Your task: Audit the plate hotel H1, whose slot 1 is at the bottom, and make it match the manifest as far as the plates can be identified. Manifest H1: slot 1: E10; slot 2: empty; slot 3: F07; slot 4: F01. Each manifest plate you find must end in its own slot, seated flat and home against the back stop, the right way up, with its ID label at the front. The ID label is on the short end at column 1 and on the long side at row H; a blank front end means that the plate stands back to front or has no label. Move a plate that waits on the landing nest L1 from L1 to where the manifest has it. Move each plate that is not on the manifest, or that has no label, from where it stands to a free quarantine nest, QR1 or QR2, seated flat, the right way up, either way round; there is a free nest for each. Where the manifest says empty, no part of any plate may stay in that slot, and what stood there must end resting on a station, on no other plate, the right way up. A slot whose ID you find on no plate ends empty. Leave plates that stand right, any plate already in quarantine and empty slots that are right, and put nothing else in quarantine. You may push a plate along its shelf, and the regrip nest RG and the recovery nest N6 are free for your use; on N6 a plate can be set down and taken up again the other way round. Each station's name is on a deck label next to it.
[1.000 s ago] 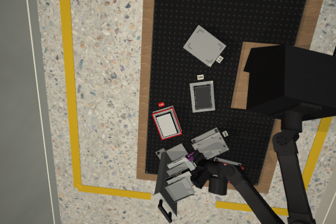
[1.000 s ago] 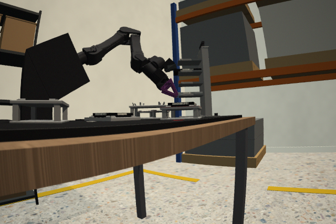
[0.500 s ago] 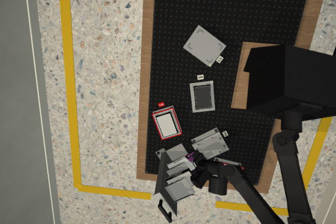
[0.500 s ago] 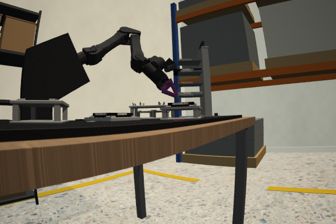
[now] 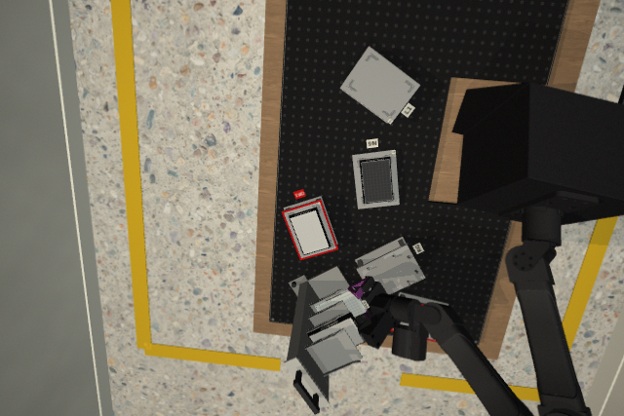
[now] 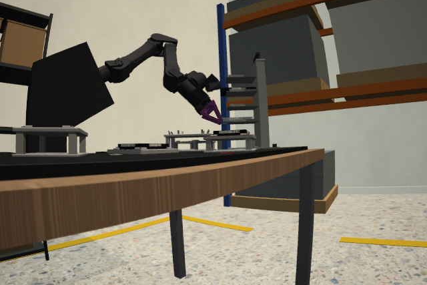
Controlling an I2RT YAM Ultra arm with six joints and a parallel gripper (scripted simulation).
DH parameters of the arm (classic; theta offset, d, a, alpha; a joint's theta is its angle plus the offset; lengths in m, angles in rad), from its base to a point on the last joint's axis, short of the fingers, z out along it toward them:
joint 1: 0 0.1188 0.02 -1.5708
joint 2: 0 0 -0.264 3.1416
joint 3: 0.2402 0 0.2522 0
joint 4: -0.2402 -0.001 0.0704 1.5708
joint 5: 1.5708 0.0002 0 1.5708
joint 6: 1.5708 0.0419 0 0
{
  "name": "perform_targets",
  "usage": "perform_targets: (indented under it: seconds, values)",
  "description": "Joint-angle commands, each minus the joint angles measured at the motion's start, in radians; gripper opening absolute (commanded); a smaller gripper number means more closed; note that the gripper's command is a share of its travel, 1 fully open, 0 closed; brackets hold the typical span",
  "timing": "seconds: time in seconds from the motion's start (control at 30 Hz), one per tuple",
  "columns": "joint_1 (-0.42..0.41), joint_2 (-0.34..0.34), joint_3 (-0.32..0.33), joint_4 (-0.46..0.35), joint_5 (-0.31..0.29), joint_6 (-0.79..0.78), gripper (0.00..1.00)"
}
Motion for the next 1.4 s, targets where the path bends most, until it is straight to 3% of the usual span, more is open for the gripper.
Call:
perform_targets:
  seconds: [0.0,1.37]
  values:
    - [0.0,-0.015,-0.016,0.014,0.013,0.0,0.86]
    - [0.065,-0.103,-0.2,0.109,0.077,-0.004,0.86]
